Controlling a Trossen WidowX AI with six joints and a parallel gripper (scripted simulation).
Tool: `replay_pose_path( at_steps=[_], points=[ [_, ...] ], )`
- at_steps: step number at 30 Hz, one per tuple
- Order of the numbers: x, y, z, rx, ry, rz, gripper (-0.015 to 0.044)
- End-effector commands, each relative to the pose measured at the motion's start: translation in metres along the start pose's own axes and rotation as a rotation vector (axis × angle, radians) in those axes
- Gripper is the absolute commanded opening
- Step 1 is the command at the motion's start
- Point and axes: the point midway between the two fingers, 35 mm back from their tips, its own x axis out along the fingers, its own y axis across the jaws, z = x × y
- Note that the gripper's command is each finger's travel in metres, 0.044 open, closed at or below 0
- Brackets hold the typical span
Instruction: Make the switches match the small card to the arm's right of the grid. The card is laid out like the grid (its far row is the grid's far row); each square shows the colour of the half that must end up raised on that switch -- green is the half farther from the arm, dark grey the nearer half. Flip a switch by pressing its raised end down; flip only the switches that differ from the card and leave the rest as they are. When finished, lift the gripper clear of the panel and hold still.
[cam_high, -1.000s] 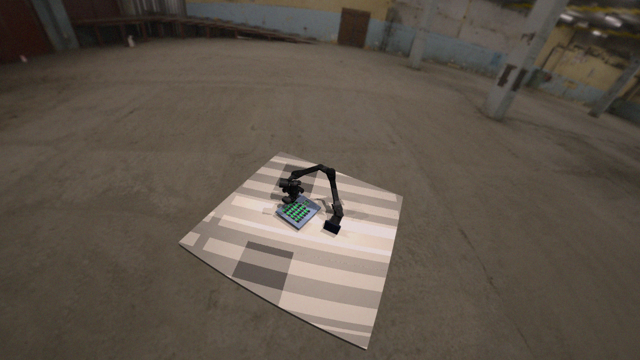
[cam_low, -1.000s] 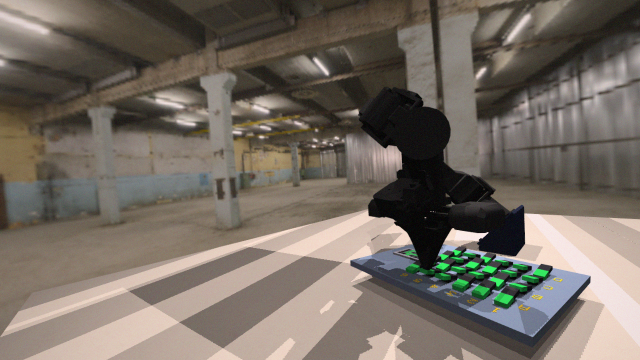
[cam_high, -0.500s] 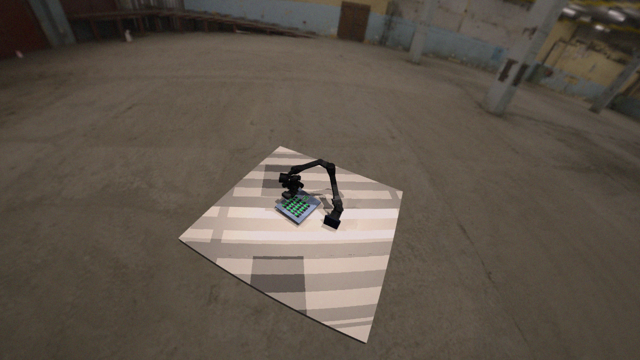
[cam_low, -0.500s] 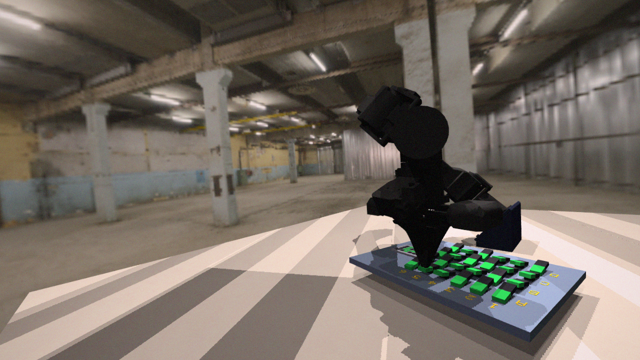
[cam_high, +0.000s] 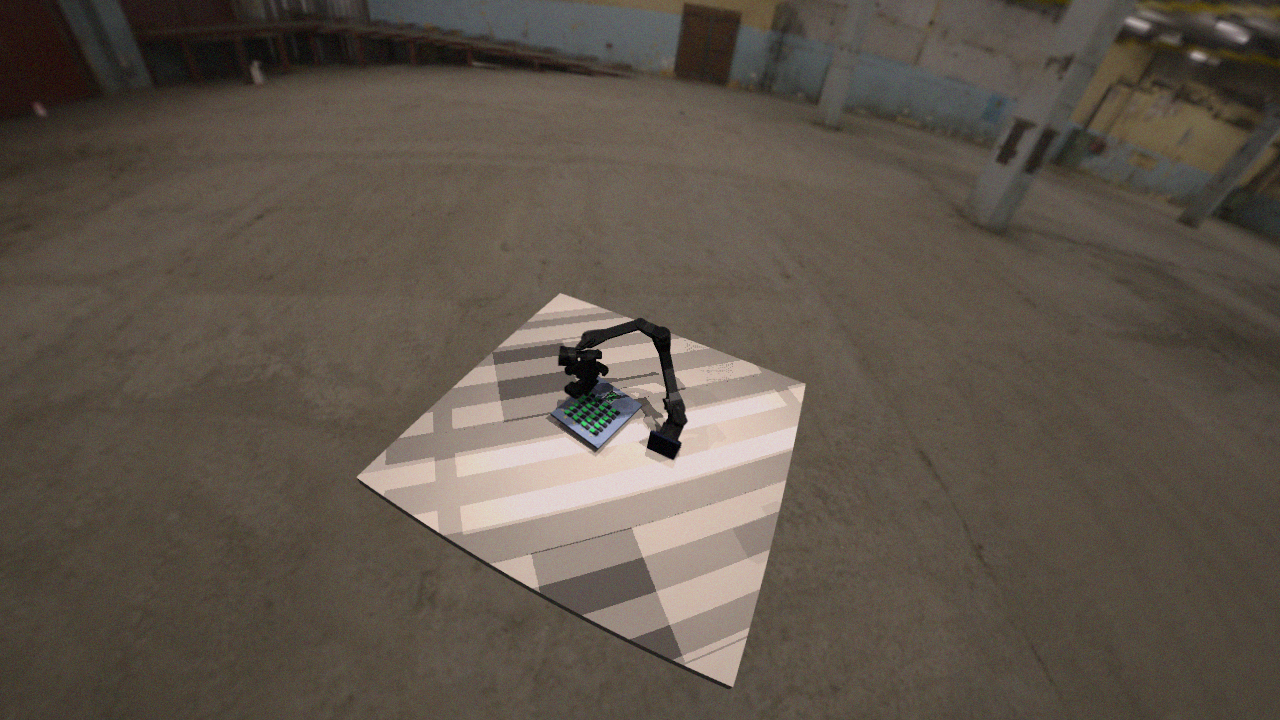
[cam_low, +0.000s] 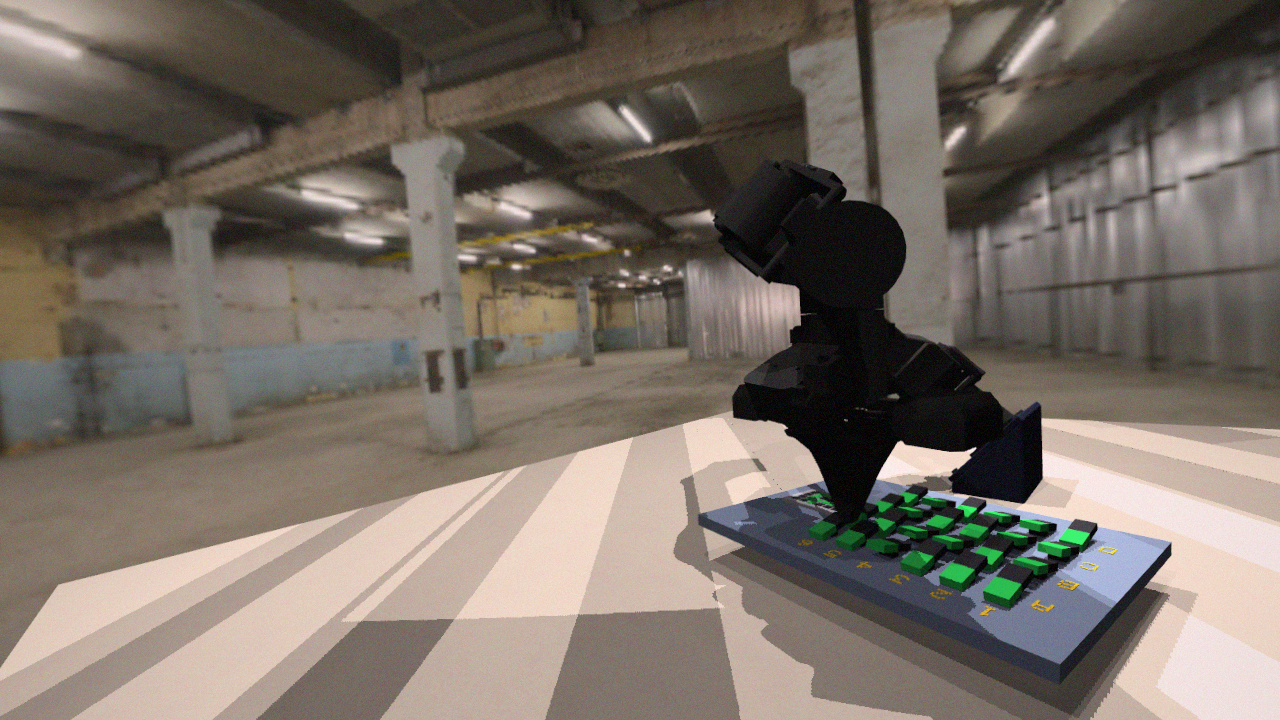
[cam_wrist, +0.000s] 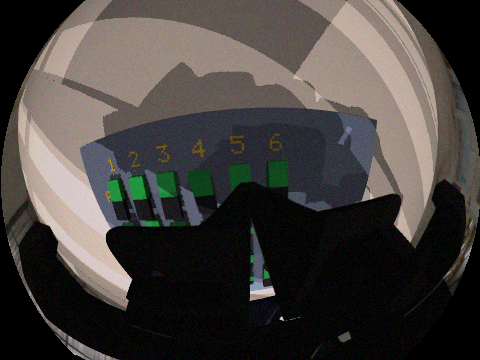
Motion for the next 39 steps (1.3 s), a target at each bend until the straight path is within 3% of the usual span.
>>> replay_pose_path(
  at_steps=[1,6,12,19,24,39],
  points=[
    [-0.044,0.004,0.000,0.002,-0.035,0.014,0.0000],
    [-0.054,0.007,-0.003,0.000,-0.039,0.014,0.0000],
    [-0.053,0.079,-0.060,0.000,-0.038,0.017,0.0000],
    [-0.053,0.079,-0.060,0.000,-0.038,0.017,0.0000],
    [-0.020,0.079,-0.059,0.001,-0.063,0.016,0.0000],
    [-0.001,0.080,-0.059,0.001,-0.065,0.015,0.0000]
  ],
)
